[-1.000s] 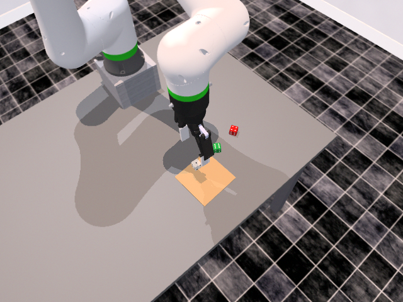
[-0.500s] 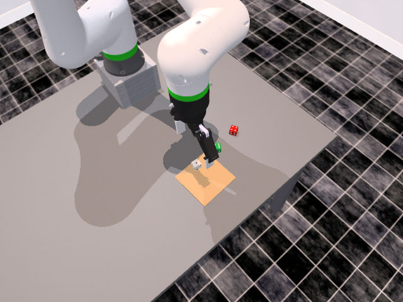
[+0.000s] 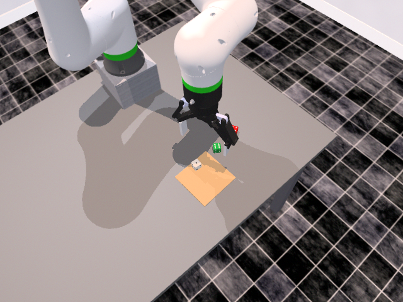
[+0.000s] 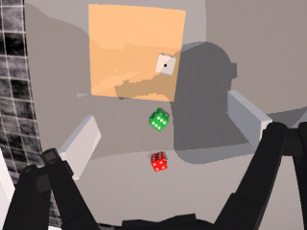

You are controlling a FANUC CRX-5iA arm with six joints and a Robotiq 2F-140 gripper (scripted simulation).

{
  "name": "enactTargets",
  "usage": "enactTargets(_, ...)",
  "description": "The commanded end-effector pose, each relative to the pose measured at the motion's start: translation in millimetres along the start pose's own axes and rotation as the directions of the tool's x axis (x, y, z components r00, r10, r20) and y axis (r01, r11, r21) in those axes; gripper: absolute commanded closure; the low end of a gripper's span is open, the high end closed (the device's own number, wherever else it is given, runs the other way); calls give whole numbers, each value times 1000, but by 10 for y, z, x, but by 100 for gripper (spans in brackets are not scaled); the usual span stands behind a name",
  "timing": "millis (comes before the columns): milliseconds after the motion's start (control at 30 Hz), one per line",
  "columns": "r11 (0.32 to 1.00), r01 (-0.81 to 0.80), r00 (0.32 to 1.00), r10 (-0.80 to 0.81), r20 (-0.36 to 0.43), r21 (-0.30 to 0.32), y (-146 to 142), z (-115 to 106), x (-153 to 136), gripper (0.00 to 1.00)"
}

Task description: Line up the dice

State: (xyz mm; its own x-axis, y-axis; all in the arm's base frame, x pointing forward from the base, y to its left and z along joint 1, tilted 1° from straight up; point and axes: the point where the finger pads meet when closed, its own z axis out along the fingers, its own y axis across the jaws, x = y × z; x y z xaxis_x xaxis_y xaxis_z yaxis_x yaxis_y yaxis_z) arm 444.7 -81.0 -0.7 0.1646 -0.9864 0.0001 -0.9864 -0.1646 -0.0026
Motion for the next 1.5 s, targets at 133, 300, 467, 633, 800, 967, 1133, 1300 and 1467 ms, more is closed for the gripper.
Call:
enactTargets(133, 978, 211, 977, -211, 8, 2, -63, 8, -169, 0)
enactTargets(300, 896, 445, 896, -445, 7, 4, -125, 19, -376, 0)
enactTargets(467, 776, 631, 776, -631, 6, 6, -173, 30, -564, 0)
enactTargets(633, 661, 750, 661, -750, 5, 6, -203, 37, -705, 0)
enactTargets(800, 507, 862, 507, -862, 3, 7, -231, 46, -869, 0)
enactTargets(967, 347, 938, 347, -938, 2, 8, -253, 54, -1022, 0)
enactTargets(1133, 154, 988, 154, -988, 0, 8, -271, 63, -1196, 0)
enactTargets(1300, 0, 1000, 0, -1000, -1, 8, -280, 70, -1330, 0)
enactTargets(1467, -167, 986, -167, -986, -2, 8, -285, 77, -1477, 0)
